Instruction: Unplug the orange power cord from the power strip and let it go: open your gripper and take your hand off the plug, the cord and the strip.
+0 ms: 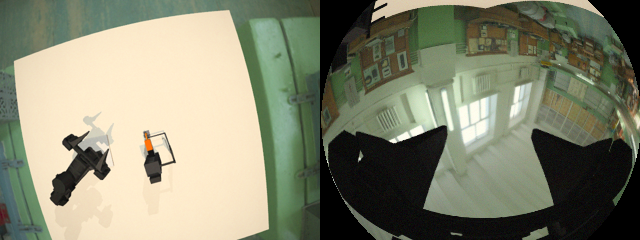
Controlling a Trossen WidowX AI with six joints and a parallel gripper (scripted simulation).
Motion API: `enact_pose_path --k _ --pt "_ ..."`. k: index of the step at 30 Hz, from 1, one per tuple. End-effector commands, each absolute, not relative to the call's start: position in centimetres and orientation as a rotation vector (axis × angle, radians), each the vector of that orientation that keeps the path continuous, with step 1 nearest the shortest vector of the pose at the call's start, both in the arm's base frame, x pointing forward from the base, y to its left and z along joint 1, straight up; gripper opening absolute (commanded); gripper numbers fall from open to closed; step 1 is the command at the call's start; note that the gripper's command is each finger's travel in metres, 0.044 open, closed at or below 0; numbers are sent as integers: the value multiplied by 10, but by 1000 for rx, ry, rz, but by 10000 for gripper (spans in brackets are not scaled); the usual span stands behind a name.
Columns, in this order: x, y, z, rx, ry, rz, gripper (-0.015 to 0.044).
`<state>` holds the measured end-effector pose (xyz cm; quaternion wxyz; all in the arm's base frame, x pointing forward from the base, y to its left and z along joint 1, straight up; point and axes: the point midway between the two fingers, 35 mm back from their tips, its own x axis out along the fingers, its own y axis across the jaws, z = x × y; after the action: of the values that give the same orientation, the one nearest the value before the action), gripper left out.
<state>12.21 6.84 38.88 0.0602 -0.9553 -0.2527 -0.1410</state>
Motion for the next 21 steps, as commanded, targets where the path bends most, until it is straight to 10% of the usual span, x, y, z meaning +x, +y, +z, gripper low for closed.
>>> enact_pose_path --k 1,9,21 --pt "124 69 388 -2888 -763 -408 374" --pt "195 87 337 -2637 -511 342 164" --pt "266 76 224 -1938 327 1051 160"
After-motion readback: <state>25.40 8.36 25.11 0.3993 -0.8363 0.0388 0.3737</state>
